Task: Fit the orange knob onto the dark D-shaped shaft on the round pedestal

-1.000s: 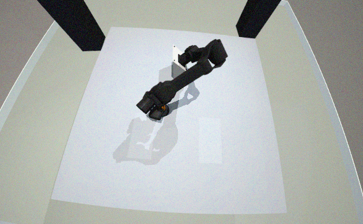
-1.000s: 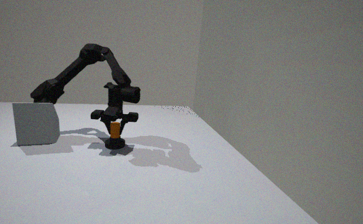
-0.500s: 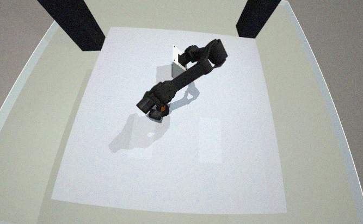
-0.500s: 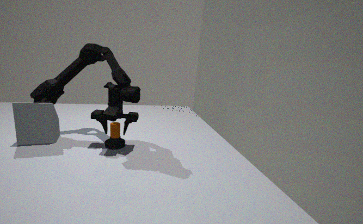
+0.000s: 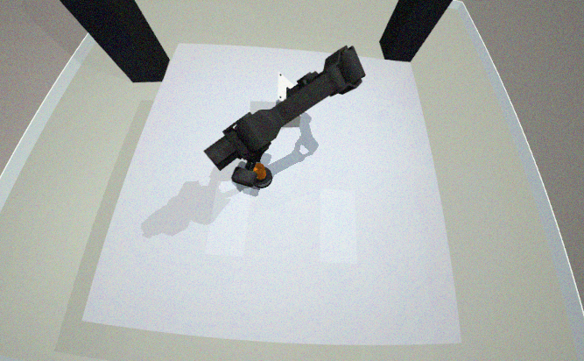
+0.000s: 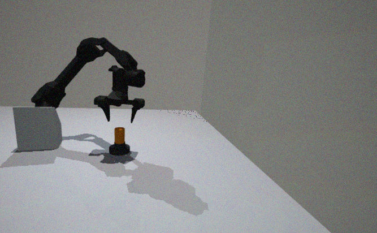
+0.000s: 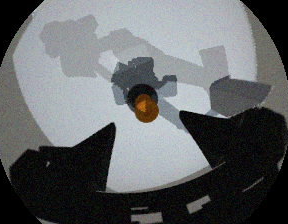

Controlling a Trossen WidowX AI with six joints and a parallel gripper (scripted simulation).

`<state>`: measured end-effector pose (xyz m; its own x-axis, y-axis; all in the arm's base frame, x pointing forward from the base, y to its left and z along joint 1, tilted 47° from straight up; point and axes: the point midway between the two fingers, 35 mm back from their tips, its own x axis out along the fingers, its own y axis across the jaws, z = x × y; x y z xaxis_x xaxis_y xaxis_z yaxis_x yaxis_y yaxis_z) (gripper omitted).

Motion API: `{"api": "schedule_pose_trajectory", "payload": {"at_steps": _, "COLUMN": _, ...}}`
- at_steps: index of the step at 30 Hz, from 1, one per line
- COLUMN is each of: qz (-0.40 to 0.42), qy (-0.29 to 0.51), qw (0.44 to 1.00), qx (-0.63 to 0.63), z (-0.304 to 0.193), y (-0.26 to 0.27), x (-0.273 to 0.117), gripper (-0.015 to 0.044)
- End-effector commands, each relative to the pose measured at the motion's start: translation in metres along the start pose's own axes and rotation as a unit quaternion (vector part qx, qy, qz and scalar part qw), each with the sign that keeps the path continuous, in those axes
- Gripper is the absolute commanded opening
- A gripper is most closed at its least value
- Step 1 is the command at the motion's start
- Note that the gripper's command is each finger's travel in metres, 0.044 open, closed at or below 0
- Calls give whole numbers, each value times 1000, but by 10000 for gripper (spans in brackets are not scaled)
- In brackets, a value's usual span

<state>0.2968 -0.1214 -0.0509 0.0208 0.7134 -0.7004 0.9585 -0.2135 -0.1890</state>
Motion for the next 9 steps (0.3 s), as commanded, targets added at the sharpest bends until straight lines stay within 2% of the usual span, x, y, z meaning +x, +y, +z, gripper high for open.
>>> {"api": "schedule_pose_trajectory", "payload": {"at_steps": 1, "qz": -1, "qy": -3, "qw": 1000, "qx": -4, "z": -2, "y": -1, "x": -19, "gripper": 440}}
{"api": "schedule_pose_trajectory", "payload": {"at_steps": 9, "qz": -1, "qy": -3, "qw": 1000, "qx": -4, "z": 1, "y": 2, "x": -19, "gripper": 440}}
